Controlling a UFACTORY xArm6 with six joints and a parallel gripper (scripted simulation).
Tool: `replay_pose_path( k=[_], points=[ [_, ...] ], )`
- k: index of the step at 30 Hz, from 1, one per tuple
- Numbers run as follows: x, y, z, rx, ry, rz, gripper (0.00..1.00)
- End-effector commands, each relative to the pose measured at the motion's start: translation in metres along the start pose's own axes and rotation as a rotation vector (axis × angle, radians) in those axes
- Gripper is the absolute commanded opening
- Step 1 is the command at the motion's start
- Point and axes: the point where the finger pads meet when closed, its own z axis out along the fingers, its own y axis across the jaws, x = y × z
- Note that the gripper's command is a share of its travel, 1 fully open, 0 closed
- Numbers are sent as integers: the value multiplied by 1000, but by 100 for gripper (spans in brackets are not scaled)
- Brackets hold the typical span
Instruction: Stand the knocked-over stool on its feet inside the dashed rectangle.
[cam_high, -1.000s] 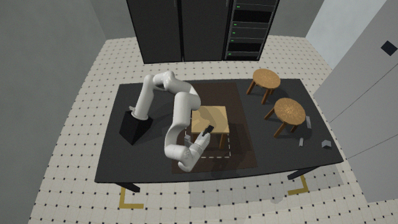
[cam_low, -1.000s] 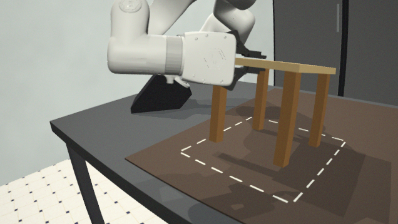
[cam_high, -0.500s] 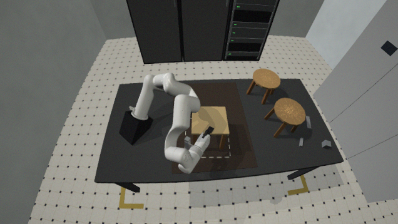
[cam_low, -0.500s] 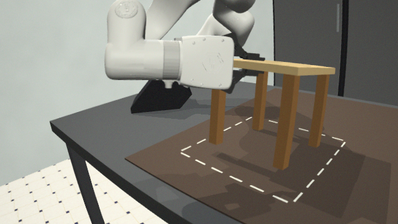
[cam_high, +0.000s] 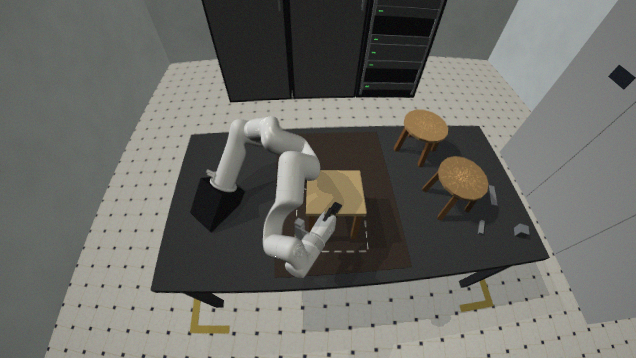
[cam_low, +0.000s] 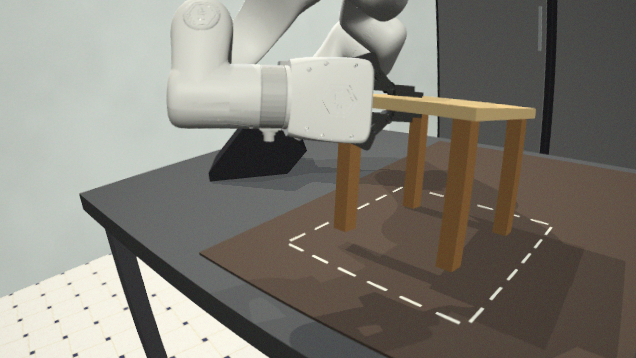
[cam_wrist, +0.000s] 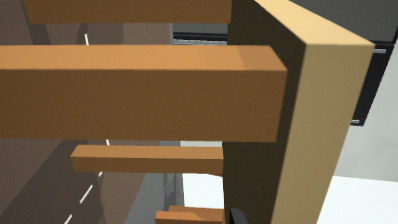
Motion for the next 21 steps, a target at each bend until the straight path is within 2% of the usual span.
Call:
replay_pose_path(
  k=[1, 21],
  points=[
    [-1, 2, 0, 1, 1, -4, 21],
    [-2, -2, -3, -15, 1, 5, 21]
  ],
)
